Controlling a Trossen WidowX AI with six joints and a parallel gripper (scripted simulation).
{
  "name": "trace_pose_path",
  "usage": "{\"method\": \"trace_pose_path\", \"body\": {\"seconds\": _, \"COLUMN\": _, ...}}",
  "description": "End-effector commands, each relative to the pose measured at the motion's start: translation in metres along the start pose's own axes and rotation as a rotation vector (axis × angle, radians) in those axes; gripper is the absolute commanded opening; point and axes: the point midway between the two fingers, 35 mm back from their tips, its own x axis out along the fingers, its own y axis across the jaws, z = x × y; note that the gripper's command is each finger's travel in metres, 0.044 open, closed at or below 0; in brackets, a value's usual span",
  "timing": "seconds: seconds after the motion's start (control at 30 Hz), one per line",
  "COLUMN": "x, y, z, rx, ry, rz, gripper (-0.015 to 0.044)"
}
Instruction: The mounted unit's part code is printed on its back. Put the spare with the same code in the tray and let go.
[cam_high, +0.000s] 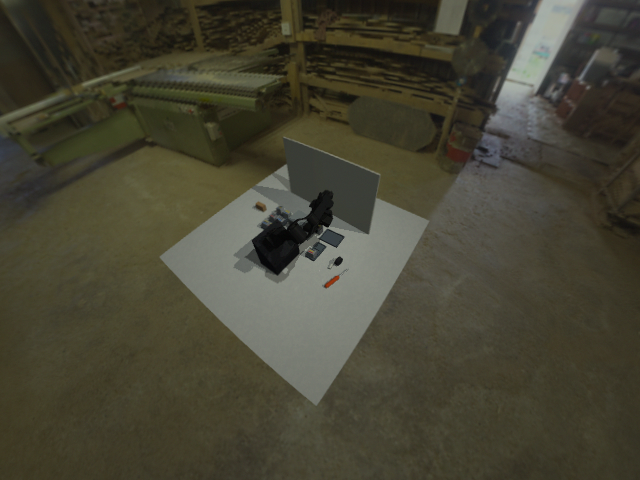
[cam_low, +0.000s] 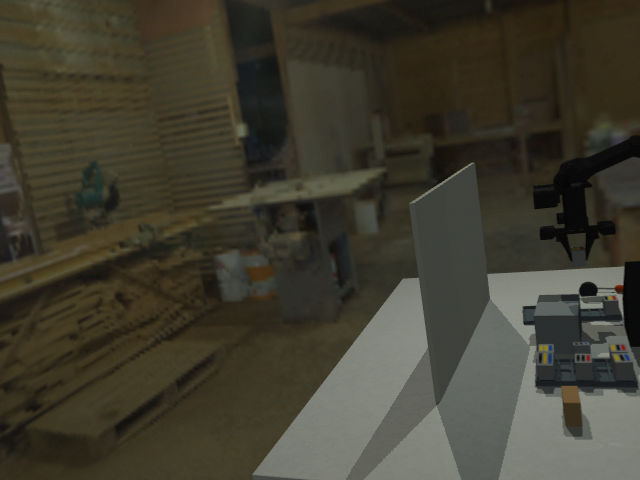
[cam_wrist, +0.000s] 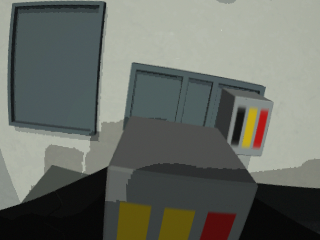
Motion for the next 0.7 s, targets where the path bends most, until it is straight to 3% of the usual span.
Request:
{"method": "trace_pose_path", "body": {"seconds": 0.0, "x": -0.007, "y": -0.003, "z": 0.003, "rx": 0.01, "ry": -0.007, "rz": 0.003, "gripper": 0.0}}
{"method": "trace_pose_path", "body": {"seconds": 0.67, "x": -0.012, "y": 0.075, "z": 0.016, "rx": 0.013, "ry": -0.006, "rz": 0.006, "gripper": 0.0}}
